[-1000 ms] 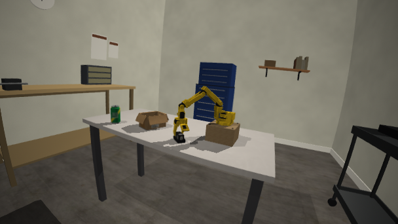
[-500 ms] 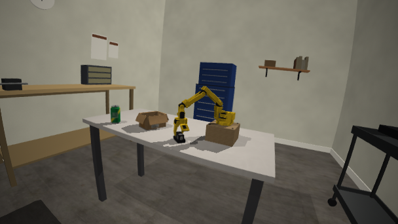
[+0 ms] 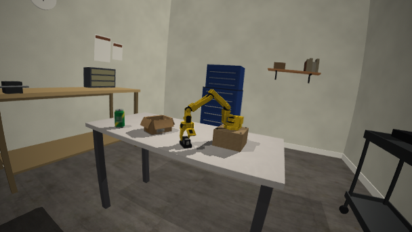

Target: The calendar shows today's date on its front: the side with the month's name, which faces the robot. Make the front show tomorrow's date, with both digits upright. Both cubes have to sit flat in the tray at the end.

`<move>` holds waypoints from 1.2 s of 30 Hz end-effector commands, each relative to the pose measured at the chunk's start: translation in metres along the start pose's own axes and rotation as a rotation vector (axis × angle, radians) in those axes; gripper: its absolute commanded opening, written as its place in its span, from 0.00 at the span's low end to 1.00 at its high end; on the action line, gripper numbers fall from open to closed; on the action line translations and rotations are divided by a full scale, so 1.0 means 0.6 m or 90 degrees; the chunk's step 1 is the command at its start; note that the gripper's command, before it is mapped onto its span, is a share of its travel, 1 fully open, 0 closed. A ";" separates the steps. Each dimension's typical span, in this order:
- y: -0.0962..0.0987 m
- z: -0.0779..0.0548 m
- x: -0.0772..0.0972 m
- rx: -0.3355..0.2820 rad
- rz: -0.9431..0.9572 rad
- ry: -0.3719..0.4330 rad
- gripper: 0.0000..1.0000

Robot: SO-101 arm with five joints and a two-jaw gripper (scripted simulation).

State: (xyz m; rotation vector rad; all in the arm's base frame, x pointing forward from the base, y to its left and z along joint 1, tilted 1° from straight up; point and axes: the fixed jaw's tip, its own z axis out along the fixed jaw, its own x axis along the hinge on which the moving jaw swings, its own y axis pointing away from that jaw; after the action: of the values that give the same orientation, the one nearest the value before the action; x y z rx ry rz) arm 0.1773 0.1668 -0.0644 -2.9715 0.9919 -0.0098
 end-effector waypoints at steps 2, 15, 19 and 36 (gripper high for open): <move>0.004 0.003 0.000 -0.010 0.009 -0.002 0.00; 0.004 0.000 0.000 -0.010 0.009 -0.002 0.00; 0.004 -0.002 0.000 -0.010 0.009 -0.002 0.00; 0.002 -0.007 0.000 -0.010 0.009 -0.002 0.00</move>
State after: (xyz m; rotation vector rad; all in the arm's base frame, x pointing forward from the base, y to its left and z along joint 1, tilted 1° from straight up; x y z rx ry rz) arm 0.1751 0.1647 -0.0640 -2.9890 0.9982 0.0054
